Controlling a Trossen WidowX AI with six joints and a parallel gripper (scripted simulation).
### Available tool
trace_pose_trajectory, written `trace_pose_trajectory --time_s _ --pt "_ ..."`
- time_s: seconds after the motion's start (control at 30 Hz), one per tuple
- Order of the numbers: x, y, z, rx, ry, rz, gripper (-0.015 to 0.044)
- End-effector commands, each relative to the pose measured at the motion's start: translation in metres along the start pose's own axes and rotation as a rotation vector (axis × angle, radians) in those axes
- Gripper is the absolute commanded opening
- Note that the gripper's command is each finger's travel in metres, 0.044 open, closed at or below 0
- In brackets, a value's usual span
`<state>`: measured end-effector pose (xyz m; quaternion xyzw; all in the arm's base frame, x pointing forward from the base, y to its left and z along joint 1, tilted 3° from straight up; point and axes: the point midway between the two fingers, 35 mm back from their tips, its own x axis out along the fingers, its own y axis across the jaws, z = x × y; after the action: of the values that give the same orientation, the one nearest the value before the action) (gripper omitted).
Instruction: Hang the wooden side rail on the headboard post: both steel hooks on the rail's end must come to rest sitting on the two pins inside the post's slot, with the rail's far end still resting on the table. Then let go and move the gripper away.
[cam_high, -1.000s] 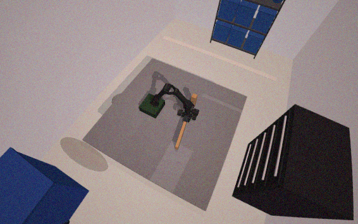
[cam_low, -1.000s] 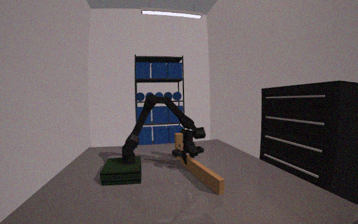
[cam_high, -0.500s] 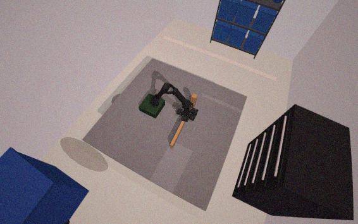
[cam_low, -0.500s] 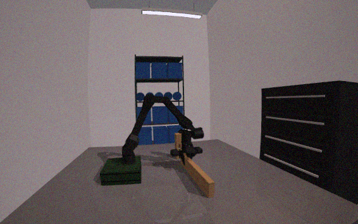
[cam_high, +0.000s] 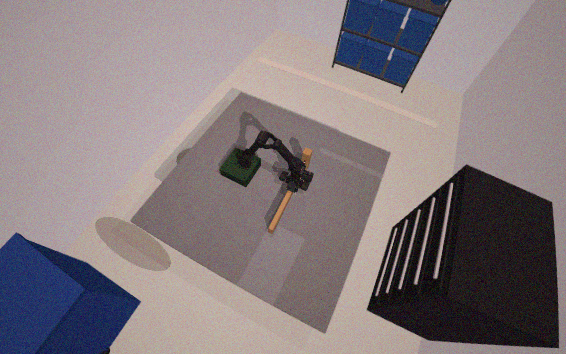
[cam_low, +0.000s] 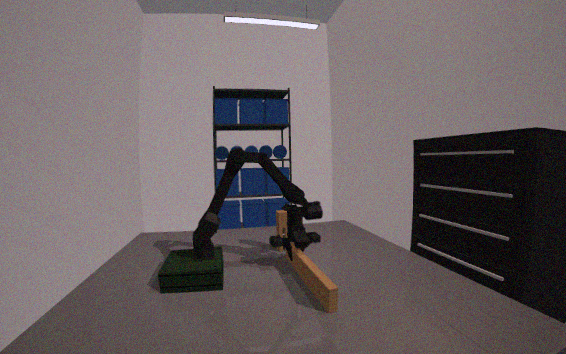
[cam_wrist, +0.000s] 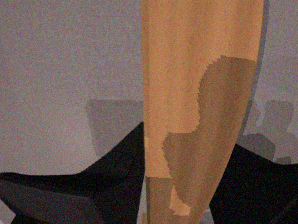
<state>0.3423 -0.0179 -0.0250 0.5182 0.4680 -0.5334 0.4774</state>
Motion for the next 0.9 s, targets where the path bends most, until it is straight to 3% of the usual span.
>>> trace_pose_trajectory --time_s 0.0,0.87 --pt "-0.0008 -0.0002 0.0003 0.022 -0.001 -0.002 0.0" --pt "-0.0051 -0.0001 0.0003 0.022 -0.001 -0.002 0.0"
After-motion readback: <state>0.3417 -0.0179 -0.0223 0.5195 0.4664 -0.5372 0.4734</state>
